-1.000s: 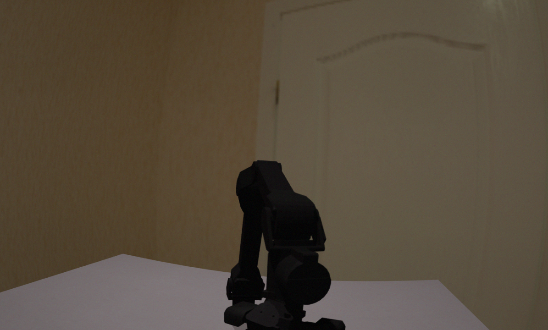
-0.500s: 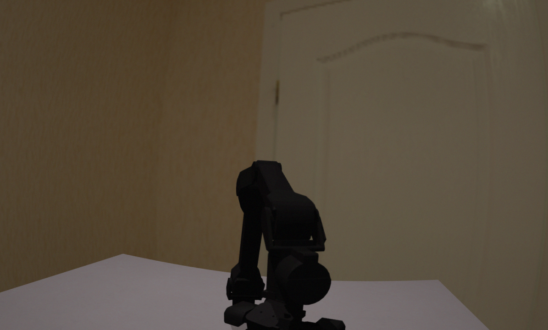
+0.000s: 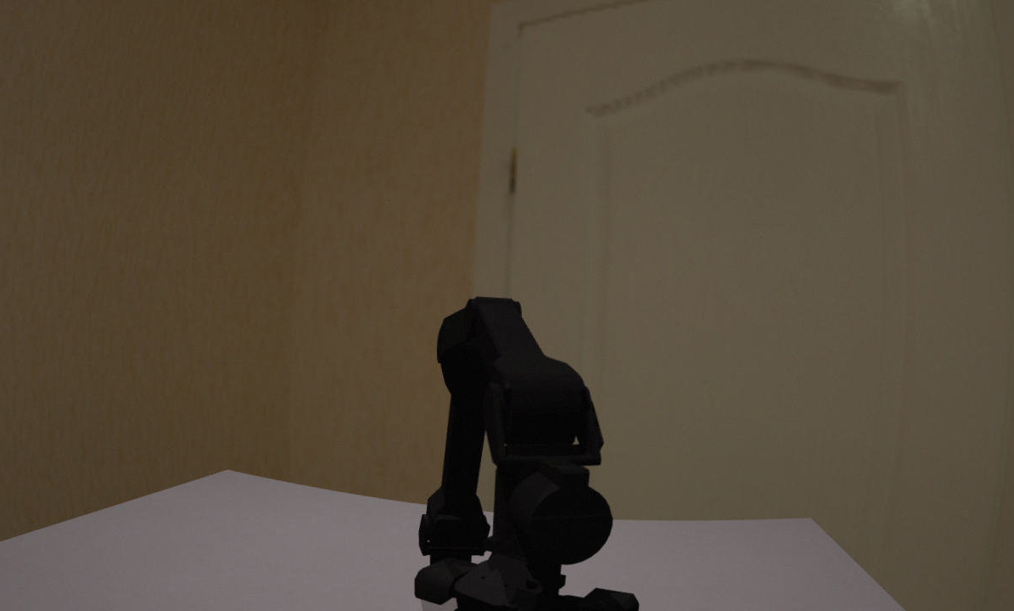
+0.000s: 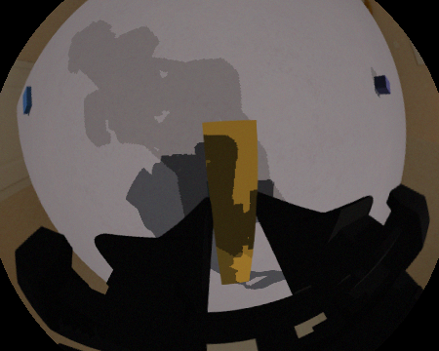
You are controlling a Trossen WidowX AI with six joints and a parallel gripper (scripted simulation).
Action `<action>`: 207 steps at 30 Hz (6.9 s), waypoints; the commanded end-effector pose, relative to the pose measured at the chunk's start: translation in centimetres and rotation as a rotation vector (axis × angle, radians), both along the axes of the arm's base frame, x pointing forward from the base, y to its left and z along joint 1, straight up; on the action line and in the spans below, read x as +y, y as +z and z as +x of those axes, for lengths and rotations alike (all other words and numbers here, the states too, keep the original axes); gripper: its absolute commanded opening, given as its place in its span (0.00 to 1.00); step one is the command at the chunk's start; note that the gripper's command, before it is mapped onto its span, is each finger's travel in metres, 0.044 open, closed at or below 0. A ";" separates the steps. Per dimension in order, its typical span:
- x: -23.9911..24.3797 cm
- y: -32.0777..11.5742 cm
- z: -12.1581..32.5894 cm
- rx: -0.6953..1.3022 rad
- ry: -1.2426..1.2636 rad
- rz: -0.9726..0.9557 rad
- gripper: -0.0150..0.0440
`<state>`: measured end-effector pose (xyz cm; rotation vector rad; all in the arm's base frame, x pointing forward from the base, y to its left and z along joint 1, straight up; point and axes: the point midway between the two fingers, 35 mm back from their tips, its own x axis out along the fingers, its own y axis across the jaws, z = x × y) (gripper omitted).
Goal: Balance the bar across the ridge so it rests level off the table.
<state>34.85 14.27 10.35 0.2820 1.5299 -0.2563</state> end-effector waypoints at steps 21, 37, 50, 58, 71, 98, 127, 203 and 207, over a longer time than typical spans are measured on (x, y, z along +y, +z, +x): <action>0.0 0.2 0.1 -0.002 -0.003 0.000 0.25; 0.0 0.1 0.0 -0.002 -0.003 0.000 0.25; 0.0 0.2 0.0 -0.002 -0.003 0.000 0.25; 0.0 0.2 0.0 -0.002 -0.003 0.000 0.25; 0.0 0.2 0.0 -0.002 -0.003 0.000 0.25; 0.0 0.1 0.0 0.001 0.000 -0.001 0.25; 0.0 0.1 0.0 0.001 0.000 -0.001 0.54; -0.2 10.0 -0.4 -0.023 0.000 0.010 1.00; -0.2 10.0 -0.4 -0.023 0.000 0.010 1.00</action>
